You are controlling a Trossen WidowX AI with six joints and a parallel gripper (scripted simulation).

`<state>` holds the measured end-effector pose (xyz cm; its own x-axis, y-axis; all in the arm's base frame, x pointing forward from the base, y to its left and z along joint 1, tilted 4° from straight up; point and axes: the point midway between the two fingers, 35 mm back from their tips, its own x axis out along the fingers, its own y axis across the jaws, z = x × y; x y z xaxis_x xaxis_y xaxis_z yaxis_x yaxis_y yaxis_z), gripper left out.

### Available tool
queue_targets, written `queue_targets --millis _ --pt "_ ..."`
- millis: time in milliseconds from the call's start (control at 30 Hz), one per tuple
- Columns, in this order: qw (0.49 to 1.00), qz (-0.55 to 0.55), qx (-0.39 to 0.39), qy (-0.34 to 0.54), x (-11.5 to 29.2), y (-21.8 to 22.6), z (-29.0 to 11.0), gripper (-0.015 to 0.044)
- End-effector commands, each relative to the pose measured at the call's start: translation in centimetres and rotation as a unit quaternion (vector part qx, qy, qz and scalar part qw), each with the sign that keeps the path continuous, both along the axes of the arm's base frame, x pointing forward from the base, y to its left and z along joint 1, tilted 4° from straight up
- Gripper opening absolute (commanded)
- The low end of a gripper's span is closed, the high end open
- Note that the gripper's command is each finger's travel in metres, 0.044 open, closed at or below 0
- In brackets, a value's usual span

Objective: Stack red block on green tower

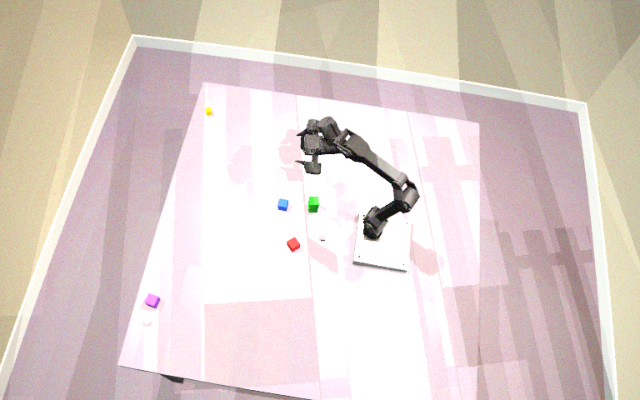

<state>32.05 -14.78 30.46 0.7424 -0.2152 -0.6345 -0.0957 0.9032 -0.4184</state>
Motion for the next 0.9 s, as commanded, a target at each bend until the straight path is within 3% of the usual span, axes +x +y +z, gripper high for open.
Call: queue_targets --millis 0,467,867 --pt "0.998 0.019 0.035 0.044 1.3 2.4 -2.9 0.0440" --pt "0.971 0.105 0.069 0.206 3.4 11.5 -12.0 0.0440" --pt "0.898 0.168 0.053 0.402 0.4 20.4 -20.7 0.0440"
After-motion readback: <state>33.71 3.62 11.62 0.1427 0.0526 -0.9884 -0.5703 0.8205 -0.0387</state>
